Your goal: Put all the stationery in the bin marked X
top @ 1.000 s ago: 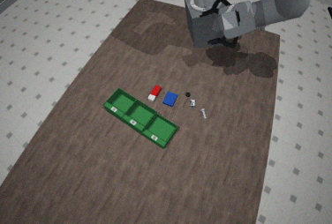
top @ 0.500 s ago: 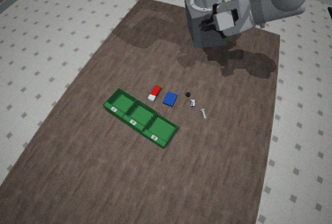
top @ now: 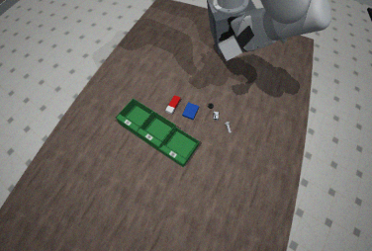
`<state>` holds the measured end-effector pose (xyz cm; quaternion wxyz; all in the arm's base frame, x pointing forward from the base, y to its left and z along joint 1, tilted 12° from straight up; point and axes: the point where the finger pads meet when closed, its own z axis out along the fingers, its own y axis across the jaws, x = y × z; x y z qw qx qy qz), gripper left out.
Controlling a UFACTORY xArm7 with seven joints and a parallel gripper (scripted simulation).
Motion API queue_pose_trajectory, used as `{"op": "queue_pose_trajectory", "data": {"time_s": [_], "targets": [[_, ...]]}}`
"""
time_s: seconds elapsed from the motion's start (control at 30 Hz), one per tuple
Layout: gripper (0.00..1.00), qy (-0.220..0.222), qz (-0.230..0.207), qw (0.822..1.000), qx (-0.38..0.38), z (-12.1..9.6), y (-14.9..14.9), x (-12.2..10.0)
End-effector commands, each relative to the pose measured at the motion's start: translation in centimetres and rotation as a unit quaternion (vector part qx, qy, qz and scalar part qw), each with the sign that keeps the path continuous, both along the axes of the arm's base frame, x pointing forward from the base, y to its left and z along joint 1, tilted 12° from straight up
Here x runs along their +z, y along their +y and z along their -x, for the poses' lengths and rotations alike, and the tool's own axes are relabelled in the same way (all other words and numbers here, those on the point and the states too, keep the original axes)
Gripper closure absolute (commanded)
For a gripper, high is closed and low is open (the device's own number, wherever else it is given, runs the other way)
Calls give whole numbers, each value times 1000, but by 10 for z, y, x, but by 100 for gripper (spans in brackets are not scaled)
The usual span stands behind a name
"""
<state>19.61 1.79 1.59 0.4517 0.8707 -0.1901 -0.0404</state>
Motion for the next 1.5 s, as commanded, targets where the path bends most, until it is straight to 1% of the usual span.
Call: {"op": "queue_pose_trajectory", "data": {"time_s": [0.0, 0.07, 0.1, 0.17, 0.2, 0.3, 0.33, 0.37, 0.4, 0.43, 0.5, 0.57, 0.6, 0.63, 0.73, 0.77, 0.8, 0.87, 0.9, 0.93, 1.0, 1.03, 1.07, 1.13, 1.17, 1.2, 1.3, 1.33, 1.4, 1.47], "targets": [[93, 28, -73, 997, -7, -19, 0, -5], [93, 37, -97, 995, -8, -19, 0, -5], [93, 37, -112, 993, -6, -27, -1, -5], [93, 37, -112, 993, -6, -27, -1, -5], [93, 41, -146, 989, -3, -36, -1, -5], [93, 38, -174, 984, 5, -51, -3, -3], [93, 39, -186, 982, 6, -51, -3, -3], [93, 39, -186, 982, 6, -51, -3, -3], [93, 34, -209, 977, 14, -59, -4, -1], [93, 33, -215, 976, 16, -63, -5, 0], [93, 25, -241, 970, 28, -76, -7, 3], [93, 25, -242, 970, 28, -76, -7, 3], [93, 17, -262, 964, 39, -84, -9, 6], [93, 15, -267, 963, 42, -90, -10, 8], [93, 15, -267, 963, 42, -90, -10, 8], [93, 5, -285, 957, 54, -98, -12, 11], [93, 2, -290, 955, 58, -105, -14, 14], [93, 2, -290, 955, 58, -105, -14, 14], [93, -10, -305, 949, 72, -112, -17, 18], [93, -13, -310, 948, 76, -119, -19, 22], [93, -13, -310, 948, 76, -119, -20, 22], [93, -26, -323, 942, 91, -126, -22, 26], [93, -30, -327, 940, 95, -133, -25, 30], [93, -30, -327, 940, 95, -134, -26, 31], [93, -45, -338, 933, 112, -140, -29, 35], [93, -49, -341, 931, 117, -147, -32, 39], [93, -49, -341, 931, 117, -149, -33, 41], [93, -64, -349, 925, 134, -155, -37, 45], [93, -69, -352, 923, 139, -163, -42, 52], [93, -69, -352, 923, 139, -163, -42, 52]]}}
